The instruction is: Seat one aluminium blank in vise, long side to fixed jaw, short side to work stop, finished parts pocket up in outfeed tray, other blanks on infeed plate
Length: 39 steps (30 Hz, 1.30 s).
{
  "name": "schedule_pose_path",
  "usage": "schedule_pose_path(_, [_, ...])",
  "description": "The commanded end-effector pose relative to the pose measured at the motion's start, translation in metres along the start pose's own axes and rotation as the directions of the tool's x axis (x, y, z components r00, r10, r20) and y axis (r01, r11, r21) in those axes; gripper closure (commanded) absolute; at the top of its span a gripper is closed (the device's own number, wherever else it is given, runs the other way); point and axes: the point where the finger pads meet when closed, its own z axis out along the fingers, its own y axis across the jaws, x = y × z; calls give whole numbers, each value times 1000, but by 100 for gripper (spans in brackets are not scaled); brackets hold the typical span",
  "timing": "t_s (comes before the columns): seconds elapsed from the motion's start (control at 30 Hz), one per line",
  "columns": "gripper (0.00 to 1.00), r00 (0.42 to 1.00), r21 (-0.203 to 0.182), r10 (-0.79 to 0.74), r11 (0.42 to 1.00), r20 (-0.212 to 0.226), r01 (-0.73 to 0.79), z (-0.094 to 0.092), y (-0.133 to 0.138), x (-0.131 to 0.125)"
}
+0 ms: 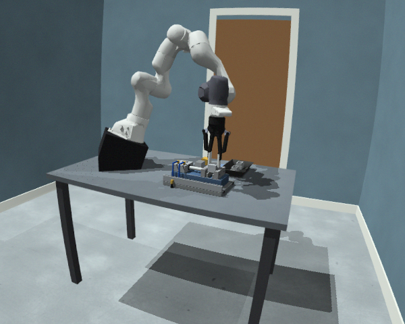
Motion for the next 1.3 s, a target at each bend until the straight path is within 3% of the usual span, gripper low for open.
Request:
schedule_pose_path(0.0, [100,1000,5,2,1000,-2,-2,0,-2,0])
schedule_pose_path(0.03, [100,1000,5,2,1000,-2,-2,0,-2,0])
schedule_pose_path(0.07, [60,1000,5,2,1000,-2,-2,0,-2,0])
schedule_pose_path(1.27, [60,1000,5,2,1000,-2,-2,-1,-2,0])
